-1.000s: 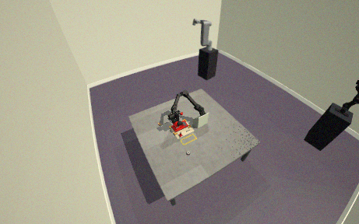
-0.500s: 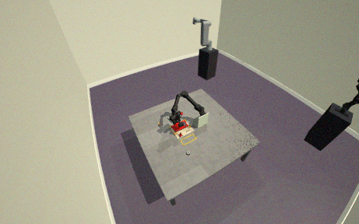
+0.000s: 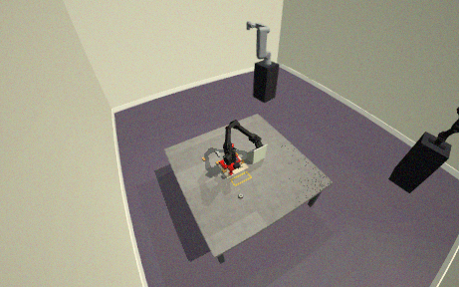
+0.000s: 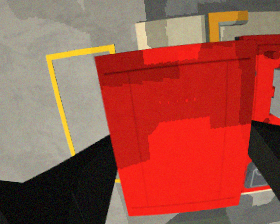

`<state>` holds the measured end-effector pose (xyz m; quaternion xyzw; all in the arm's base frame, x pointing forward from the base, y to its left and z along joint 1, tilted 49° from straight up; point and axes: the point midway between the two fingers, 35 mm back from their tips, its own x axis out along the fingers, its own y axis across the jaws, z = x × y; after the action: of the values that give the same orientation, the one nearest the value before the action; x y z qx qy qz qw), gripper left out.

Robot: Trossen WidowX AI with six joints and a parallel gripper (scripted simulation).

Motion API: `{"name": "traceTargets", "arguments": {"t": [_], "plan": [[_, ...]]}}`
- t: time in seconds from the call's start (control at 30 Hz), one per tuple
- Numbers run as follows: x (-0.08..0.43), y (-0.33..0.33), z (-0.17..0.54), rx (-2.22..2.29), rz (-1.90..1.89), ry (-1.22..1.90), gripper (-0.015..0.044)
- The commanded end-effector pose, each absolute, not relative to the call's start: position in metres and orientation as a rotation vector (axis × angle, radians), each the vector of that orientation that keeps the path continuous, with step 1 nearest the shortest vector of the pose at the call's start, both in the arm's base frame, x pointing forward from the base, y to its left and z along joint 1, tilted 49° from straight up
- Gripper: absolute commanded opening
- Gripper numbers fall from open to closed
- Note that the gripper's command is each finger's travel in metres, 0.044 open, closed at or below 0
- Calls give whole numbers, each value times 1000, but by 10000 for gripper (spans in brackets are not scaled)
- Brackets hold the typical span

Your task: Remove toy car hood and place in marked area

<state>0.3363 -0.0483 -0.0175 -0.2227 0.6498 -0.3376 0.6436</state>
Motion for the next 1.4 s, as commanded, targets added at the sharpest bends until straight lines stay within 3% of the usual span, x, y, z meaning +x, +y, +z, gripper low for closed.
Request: {"name": "traceTargets", "arguments": {"t": [0.0, 0.4, 1.37], "plan": [[335, -26, -39, -506, -771, 1480, 0], [319, 20, -89, -515, -795, 1474, 0], [319, 6, -105, -515, -794, 1474, 0]]}}
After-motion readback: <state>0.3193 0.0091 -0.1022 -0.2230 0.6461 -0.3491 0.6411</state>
